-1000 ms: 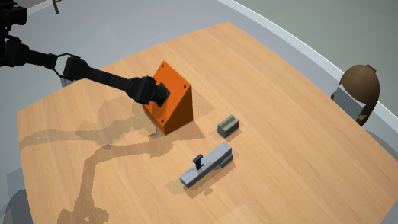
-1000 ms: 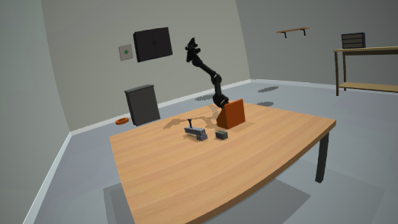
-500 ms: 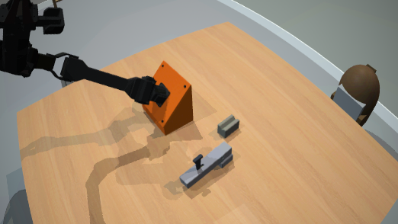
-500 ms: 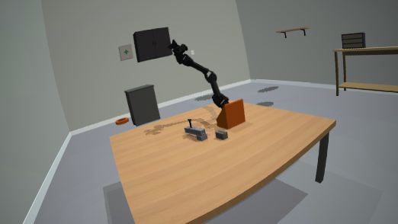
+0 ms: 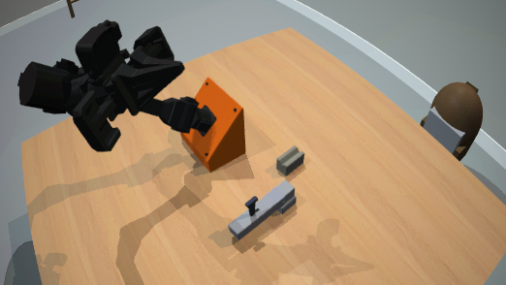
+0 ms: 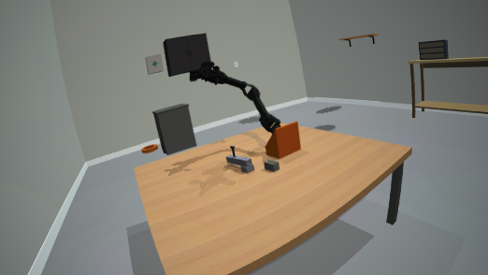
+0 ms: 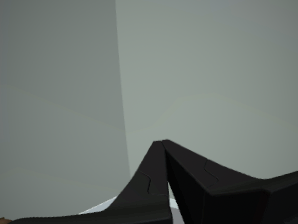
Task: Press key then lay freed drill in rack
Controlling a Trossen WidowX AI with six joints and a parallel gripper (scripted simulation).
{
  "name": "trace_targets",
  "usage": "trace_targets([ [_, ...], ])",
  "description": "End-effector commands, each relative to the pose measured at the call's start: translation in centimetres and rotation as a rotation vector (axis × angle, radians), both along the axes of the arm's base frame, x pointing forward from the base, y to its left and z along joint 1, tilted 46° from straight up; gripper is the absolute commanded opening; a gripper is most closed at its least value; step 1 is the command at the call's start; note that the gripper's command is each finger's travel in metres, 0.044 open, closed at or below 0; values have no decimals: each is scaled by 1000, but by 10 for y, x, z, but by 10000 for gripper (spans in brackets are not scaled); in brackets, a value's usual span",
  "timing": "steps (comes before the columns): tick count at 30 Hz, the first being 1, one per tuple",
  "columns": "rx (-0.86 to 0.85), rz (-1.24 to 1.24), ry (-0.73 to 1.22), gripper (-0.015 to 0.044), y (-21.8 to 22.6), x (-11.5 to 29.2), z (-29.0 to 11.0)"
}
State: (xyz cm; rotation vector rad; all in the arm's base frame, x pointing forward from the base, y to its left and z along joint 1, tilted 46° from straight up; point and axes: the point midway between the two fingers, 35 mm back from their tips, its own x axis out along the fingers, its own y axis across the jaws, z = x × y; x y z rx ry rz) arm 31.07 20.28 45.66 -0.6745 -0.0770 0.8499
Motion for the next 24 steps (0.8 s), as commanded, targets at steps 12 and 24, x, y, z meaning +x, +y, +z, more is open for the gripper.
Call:
trace_targets([
  [12,-203,-716,796,0,-55,52,-235],
  [24,-642,-1464,944,0,-154,-5,-358],
])
